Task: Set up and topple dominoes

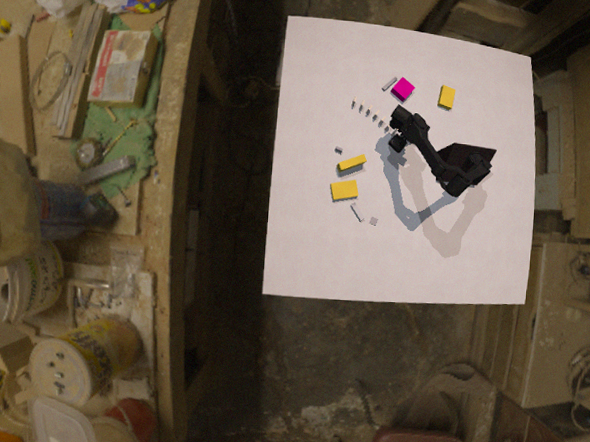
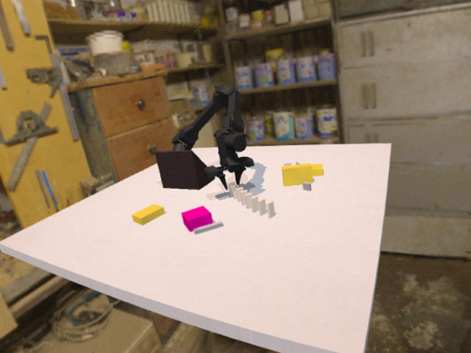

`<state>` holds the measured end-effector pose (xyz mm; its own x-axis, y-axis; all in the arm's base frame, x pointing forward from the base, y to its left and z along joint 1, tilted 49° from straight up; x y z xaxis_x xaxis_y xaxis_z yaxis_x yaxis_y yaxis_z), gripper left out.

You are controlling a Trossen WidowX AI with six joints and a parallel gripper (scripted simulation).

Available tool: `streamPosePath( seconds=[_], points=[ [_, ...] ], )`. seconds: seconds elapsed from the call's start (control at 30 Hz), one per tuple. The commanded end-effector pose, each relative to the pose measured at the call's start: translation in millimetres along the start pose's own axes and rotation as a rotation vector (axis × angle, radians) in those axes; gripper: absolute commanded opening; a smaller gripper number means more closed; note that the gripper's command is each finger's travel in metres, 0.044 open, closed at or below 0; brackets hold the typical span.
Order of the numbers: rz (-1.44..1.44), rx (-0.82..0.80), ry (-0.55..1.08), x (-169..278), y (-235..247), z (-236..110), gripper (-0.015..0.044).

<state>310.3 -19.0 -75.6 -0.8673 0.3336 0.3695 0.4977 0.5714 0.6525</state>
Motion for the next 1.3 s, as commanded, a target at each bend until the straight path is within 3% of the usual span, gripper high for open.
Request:
streamPosePath(
  seconds=[0.0, 0.17, 0.3, 0.53, 0.73, 0.83, 1.27],
  points=[
    [0.004, -0.004, 0.000, 0, 0, 0, 0.0317],
    [0.004, -0.004, 0.000, 0, 0, 0, 0.0440],
    [0.004, -0.001, -0.002, -3, 0, -11, 0.0440],
    [0.001, 0.007, -0.004, -2, -1, -123, 0.0440],
    [0.001, 0.006, -0.003, -1, -1, -130, 0.0440],
    [-0.152, 0.006, -0.002, 2, 0, -124, 0.0361],
    [-1.497, 0.000, 0.000, 36, 4, -70, 0.0020]
  ],
)
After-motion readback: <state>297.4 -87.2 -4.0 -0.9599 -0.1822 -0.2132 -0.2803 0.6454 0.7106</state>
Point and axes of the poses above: the point midway between the two fingers, 35 mm back from their tips, its own z axis out along the fingers, its own y axis across the jaws, x = y × z, the point moved 3 cm from there along -z, back along the fingers, and after that the axes turned 8 degrees about -z, right-handed, at the moved point
